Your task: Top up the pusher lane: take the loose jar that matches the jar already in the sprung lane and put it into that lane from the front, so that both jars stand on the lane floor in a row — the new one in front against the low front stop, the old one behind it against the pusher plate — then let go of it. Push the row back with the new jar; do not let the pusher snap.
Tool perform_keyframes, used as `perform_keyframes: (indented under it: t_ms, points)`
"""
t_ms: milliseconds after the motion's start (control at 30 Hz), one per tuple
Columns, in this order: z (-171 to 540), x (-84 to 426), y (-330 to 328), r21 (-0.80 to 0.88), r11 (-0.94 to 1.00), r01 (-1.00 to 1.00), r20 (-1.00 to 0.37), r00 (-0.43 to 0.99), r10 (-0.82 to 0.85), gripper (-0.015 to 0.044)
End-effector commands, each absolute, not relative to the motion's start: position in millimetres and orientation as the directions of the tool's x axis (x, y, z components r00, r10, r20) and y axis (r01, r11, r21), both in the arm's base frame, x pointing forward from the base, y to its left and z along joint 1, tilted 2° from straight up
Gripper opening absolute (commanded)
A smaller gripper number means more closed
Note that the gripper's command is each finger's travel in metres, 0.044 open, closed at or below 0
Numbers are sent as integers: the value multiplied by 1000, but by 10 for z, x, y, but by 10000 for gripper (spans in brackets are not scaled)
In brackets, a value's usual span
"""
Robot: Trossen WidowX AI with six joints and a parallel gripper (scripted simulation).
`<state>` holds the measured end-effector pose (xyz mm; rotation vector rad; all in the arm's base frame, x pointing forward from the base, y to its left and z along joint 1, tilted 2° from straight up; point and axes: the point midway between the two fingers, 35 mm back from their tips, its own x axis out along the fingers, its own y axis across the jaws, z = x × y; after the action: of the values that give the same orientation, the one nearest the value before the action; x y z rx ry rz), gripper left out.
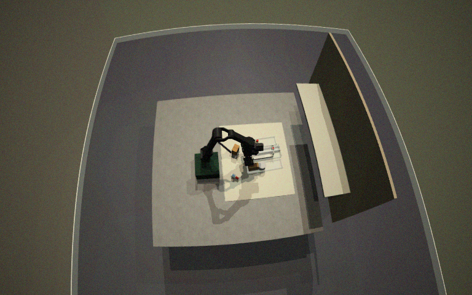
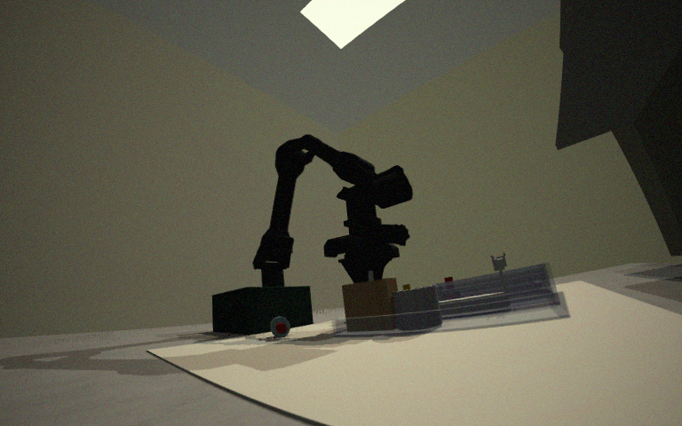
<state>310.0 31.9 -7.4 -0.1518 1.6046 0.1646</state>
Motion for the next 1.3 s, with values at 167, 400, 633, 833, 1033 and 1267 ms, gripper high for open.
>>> perform_keyframes:
  t_ms: [167,400,633,833,1033,1267]
  points:
    - [-26,3238,343,12,981,-195,-1000,-8,10,0]
    - [-19,3269,350,12,981,-195,-1000,-8,10,0]
    - [-11,3299,356,12,981,-195,-1000,-8,10,0]
    - [-3,3325,361,12,981,-195,-1000,-8,11,0]
    - [5,3350,367,12,981,-195,-1000,-8,11,0]
    - [14,3379,373,12,981,-195,-1000,-7,11,0]
